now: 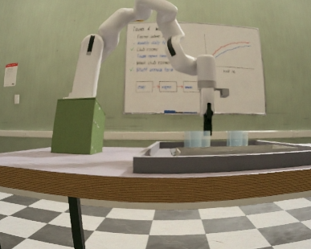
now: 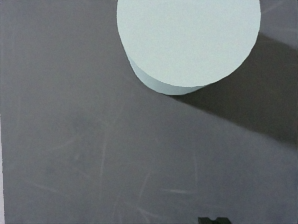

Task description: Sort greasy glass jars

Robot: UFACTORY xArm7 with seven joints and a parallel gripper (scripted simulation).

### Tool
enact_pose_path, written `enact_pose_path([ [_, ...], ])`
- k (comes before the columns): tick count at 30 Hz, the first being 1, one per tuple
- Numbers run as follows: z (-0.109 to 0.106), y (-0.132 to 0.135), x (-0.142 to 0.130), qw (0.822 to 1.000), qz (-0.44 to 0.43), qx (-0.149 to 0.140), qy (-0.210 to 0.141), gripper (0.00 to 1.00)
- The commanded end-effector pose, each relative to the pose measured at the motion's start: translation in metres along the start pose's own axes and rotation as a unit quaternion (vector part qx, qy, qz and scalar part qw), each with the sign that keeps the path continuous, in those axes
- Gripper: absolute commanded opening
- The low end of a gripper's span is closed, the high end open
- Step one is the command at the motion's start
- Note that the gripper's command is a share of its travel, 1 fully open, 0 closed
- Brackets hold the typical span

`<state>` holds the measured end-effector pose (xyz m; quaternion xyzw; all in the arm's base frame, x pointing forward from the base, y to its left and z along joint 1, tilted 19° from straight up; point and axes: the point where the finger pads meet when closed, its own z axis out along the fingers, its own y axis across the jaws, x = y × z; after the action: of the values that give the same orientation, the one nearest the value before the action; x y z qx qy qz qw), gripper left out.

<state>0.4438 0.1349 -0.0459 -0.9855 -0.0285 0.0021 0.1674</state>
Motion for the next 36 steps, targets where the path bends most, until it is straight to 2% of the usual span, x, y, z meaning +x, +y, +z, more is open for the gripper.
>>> enact_pose_path([
  [1,-0.0018,0.0004,0.0003,1.000,0.000,0.000,0.003,0.00],
  [36,-0.0028,0.0004,-0.0094,1.000,0.000,0.000,0.003,0.00],
])
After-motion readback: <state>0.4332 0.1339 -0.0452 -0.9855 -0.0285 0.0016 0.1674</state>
